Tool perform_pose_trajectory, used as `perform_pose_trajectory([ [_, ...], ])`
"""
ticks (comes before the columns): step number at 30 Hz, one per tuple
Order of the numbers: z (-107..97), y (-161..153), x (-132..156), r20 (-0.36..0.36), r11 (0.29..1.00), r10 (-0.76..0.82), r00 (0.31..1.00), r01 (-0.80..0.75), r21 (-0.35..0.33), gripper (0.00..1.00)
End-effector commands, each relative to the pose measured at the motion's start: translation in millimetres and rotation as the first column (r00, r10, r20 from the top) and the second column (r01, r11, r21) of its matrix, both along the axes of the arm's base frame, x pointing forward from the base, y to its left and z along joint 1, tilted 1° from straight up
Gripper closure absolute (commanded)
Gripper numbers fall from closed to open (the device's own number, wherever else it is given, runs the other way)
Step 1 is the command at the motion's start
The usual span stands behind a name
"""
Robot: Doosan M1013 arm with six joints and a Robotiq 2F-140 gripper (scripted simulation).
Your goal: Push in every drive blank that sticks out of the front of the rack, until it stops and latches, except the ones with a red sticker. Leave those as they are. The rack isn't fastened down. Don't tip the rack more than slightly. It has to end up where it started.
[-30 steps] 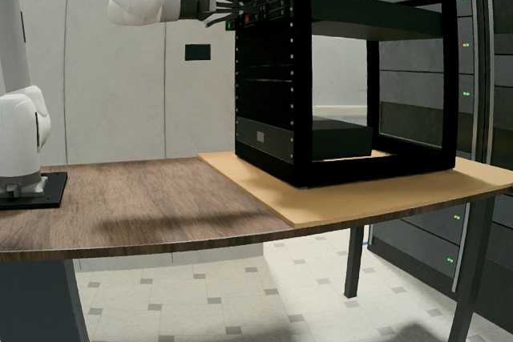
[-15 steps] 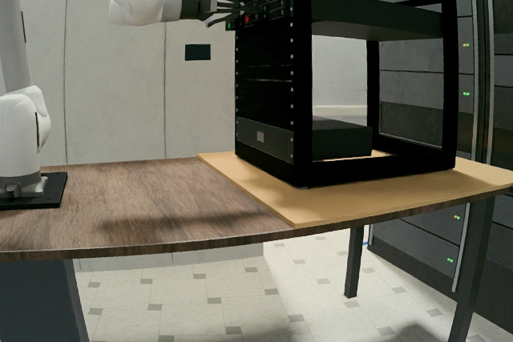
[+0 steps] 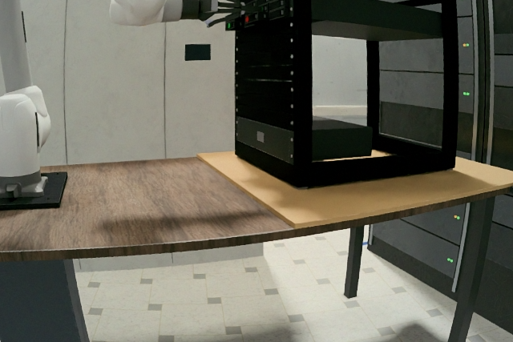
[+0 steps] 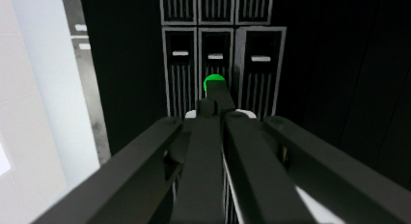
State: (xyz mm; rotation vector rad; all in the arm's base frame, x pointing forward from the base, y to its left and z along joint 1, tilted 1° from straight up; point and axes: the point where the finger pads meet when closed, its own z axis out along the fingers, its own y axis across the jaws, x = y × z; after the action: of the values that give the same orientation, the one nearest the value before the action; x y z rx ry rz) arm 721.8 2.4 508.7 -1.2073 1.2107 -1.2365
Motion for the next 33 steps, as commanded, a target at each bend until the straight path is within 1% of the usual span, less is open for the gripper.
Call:
perform_pose_trajectory([
  [1, 1.0, 0.0, 1.0, 0.001, 1.0, 0.0, 1.0, 0.0, 0.0, 0.9],
  [33, 1.0, 0.0, 4.9, 0.001, 1.0, 0.0, 1.0, 0.0, 0.0, 0.9],
])
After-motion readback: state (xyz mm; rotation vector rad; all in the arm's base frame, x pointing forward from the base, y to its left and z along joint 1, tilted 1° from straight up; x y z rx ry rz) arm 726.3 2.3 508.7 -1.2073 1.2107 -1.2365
